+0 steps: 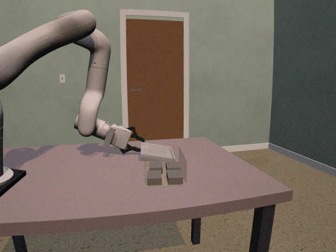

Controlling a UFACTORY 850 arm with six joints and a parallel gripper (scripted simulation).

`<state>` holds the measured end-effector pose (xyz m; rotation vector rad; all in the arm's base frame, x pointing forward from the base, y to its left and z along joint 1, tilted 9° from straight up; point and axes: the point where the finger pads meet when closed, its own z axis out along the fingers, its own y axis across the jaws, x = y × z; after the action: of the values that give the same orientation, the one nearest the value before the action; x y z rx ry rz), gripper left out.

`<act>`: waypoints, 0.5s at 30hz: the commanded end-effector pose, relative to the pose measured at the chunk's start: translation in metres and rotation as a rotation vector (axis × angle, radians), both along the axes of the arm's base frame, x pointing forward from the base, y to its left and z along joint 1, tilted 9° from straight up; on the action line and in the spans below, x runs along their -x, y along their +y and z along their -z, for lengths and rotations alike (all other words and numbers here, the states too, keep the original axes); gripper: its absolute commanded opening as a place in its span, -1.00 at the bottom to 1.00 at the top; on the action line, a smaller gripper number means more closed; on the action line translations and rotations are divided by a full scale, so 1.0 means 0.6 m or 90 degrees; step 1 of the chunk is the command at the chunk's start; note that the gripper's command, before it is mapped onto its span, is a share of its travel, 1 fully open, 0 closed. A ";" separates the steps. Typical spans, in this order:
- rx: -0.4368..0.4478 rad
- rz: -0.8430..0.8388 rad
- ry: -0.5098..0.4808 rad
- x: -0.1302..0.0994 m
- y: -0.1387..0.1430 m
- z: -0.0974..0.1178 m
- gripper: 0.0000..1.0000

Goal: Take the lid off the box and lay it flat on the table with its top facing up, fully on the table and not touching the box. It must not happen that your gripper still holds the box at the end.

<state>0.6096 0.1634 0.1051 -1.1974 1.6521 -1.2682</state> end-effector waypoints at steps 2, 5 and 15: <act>0.000 0.000 -0.001 0.004 0.002 -0.001 -0.05; 0.000 0.000 -0.001 0.009 0.004 0.000 -0.05; 0.000 0.000 -0.001 0.023 0.008 0.003 -0.05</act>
<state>0.5989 0.1669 0.1034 -1.1975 1.6520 -1.2683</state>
